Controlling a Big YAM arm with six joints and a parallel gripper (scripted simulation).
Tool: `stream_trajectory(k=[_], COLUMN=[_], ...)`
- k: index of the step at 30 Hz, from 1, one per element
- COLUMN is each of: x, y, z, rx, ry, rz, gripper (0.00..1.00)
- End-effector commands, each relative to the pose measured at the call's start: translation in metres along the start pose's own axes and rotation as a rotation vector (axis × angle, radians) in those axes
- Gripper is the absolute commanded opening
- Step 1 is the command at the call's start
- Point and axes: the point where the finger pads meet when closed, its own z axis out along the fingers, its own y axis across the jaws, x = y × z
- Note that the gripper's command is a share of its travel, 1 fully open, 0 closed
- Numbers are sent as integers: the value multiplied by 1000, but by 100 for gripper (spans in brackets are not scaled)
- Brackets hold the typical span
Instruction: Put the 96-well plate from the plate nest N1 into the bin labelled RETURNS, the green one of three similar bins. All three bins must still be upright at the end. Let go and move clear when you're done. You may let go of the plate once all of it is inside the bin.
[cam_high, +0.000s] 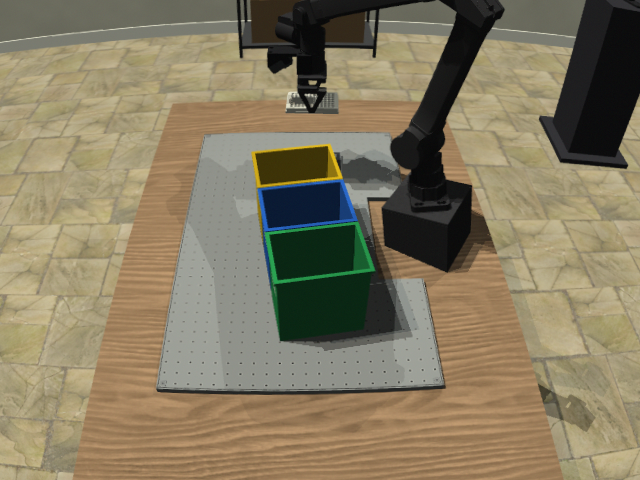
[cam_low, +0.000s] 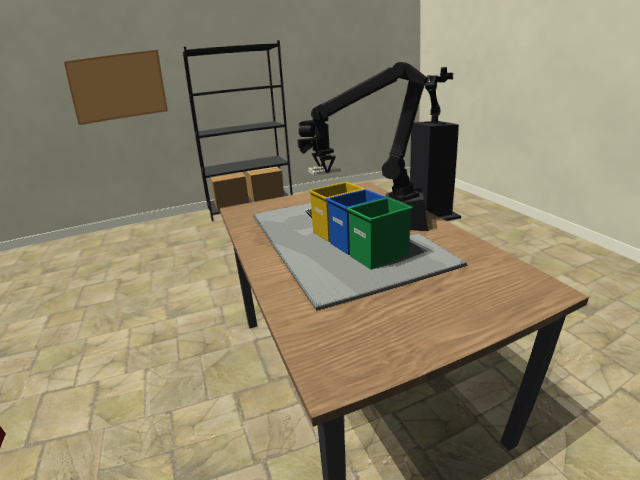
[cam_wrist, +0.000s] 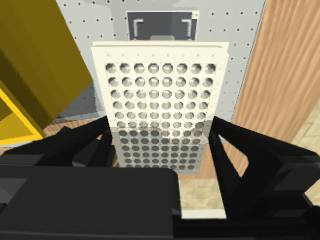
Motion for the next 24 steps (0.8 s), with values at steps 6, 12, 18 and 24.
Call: stream_trajectory(k=[6, 12, 18, 24], x=[-14, -10, -10, -10], y=[-17, -9, -9, -9], z=[-43, -31, -31, -31], rx=[48, 26, 26, 26], ry=[-53, -30, -30, -30], rz=[-4, -3, -3, -3], gripper=[0, 0, 0, 0])
